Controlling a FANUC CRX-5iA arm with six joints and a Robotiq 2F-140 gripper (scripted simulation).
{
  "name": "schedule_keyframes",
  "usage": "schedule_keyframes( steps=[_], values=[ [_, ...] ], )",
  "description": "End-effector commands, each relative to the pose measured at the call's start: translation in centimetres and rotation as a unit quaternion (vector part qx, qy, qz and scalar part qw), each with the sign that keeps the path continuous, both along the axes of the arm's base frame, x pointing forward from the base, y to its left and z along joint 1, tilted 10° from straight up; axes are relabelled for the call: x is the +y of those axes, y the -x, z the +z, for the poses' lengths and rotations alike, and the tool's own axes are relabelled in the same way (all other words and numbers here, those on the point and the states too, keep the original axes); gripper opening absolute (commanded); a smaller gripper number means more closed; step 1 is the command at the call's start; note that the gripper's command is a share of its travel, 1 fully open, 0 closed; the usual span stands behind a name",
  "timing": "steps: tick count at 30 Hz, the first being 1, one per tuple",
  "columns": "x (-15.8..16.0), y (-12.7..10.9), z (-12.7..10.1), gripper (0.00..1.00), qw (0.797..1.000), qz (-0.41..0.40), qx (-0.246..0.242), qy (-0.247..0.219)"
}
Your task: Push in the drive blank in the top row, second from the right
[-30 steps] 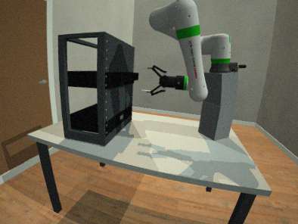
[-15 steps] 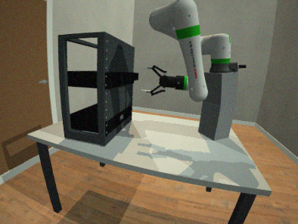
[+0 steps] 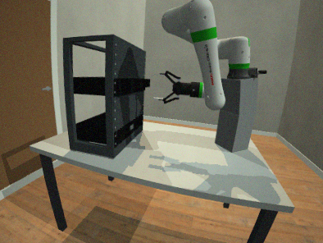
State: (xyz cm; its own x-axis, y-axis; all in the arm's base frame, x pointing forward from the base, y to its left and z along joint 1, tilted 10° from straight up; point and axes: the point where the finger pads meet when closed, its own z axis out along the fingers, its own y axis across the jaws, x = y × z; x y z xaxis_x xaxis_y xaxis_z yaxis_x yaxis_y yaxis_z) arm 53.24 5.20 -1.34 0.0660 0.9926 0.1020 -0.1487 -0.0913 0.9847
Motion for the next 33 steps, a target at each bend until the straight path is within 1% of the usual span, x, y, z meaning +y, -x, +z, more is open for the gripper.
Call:
schedule_keyframes(
  steps=[1, 6, 11, 20, 22, 28, 33],
  values=[
    [0.0, 0.0, 0.1, 1.0, 1.0, 0.0, 0.0, 0.0],
    [-0.2, 0.0, 0.0, 1.0, 1.0, 0.0, -0.001, 0.0],
    [-1.5, -0.2, -0.1, 1.0, 1.0, 0.0, -0.001, 0.0],
    [-6.2, -0.8, -0.4, 1.0, 1.0, 0.0, -0.001, 0.0],
    [-6.2, -0.8, -0.4, 1.0, 1.0, 0.0, -0.001, 0.0],
    [-9.6, -1.2, -0.7, 1.0, 1.0, 0.0, -0.001, 0.0],
    [-11.9, -1.5, -0.9, 1.0, 1.0, 0.0, -0.001, 0.0]
  ],
)
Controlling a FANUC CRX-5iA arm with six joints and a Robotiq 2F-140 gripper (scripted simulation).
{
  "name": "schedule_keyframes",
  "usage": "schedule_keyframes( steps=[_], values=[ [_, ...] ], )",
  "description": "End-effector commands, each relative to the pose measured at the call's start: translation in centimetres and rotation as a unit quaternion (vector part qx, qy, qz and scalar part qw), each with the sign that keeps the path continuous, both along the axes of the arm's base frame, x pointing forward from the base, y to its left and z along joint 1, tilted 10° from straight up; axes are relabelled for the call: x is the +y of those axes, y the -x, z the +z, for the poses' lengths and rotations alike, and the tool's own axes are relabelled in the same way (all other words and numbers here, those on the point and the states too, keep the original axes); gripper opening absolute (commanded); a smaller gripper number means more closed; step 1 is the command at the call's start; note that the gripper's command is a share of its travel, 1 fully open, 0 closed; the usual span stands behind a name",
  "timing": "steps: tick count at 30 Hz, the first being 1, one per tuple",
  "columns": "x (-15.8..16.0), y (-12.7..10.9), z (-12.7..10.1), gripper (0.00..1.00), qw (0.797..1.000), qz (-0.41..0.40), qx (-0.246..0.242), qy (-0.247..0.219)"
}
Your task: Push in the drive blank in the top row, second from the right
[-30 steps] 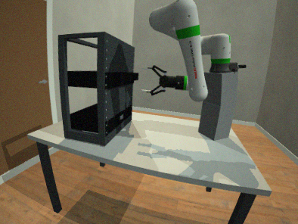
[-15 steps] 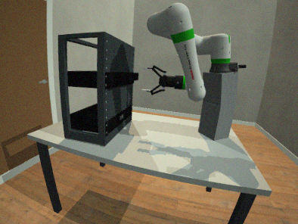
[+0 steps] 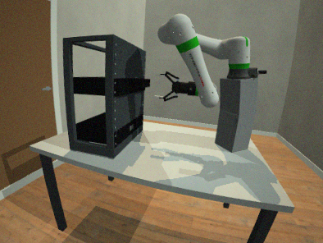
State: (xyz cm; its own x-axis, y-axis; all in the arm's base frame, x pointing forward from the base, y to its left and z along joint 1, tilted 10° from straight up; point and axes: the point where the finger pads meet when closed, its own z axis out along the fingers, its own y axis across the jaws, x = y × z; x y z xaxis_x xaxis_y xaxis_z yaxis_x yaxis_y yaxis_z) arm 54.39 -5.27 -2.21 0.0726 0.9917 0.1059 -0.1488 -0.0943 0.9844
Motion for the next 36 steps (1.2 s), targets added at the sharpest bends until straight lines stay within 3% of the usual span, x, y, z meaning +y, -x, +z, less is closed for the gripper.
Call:
schedule_keyframes(
  steps=[1, 11, 36],
  values=[
    [-1.8, -0.4, -0.1, 1.0, 1.0, 0.003, -0.001, 0.002],
    [-3.4, -0.6, -0.2, 1.0, 1.0, 0.003, -0.001, 0.002],
    [-3.5, -0.6, -0.2, 1.0, 1.0, 0.003, -0.001, 0.002]
  ],
)
